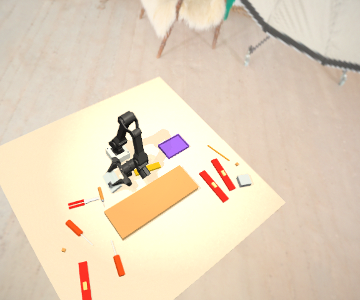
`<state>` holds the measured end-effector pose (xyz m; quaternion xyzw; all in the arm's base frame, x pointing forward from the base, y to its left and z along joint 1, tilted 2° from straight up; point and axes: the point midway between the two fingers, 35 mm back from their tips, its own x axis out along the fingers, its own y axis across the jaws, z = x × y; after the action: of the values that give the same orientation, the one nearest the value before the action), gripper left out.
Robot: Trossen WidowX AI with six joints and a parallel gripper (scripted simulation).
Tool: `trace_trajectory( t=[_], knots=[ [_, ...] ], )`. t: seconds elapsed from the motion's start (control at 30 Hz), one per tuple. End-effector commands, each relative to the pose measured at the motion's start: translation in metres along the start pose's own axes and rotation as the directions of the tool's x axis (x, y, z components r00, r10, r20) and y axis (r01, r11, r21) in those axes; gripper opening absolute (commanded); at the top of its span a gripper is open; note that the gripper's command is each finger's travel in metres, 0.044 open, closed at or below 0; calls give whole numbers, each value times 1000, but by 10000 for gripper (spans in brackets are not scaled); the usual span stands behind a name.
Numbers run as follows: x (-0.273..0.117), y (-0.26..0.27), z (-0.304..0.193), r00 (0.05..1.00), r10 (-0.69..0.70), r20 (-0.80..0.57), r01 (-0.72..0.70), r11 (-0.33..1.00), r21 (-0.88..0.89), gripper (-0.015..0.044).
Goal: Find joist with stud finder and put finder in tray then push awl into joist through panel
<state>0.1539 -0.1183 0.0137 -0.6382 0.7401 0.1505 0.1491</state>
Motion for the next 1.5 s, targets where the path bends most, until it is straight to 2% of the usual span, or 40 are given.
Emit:
trace_trajectory(
  t=[0.0,0.53,1.47],
  knots=[
    [0,0,0,1000,0,0,0,1000,0,431],
    [-2,0,0,1000,0,1,0,1000,0,440],
    [-32,-2,-9,1000,0,5,0,1000,-1,440]
  ],
)
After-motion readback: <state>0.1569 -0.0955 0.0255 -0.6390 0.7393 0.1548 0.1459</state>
